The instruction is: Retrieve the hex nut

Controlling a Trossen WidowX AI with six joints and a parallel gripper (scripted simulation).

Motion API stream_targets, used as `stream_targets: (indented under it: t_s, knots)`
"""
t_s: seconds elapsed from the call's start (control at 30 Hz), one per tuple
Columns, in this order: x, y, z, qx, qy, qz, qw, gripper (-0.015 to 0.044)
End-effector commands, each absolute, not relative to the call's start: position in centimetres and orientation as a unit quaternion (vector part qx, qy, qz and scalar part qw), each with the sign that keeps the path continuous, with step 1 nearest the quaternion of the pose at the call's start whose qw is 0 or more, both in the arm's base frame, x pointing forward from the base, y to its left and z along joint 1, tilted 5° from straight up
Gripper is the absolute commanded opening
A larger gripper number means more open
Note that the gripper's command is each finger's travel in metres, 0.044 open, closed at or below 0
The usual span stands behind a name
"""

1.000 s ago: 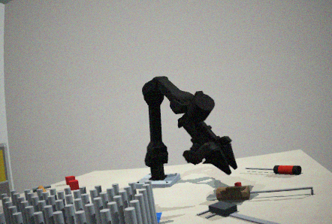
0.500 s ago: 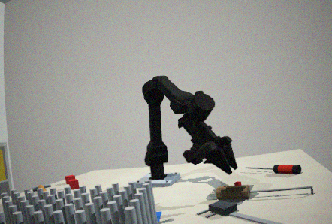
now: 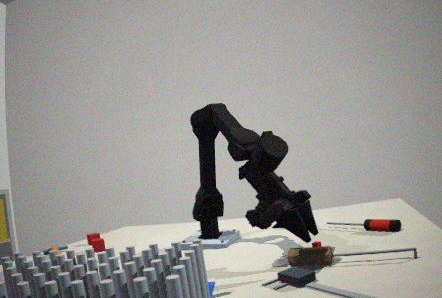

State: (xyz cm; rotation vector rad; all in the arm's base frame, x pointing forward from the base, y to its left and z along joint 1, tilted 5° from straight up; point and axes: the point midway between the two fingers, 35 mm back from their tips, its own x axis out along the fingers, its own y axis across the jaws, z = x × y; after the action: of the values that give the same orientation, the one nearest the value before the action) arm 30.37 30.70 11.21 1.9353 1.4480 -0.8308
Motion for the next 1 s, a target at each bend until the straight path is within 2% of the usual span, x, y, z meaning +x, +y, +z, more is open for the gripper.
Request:
stream_targets:
  t_s: [0.0,0.93,0.97]
  knots:
    - [30.3,30.6,9.8,0.722,0.542,-0.319,0.29,0.028]
    - [30.5,30.6,6.2,0.722,0.542,-0.319,0.29,0.028]
    - [30.5,30.6,6.2,0.722,0.542,-0.319,0.29,0.0254]
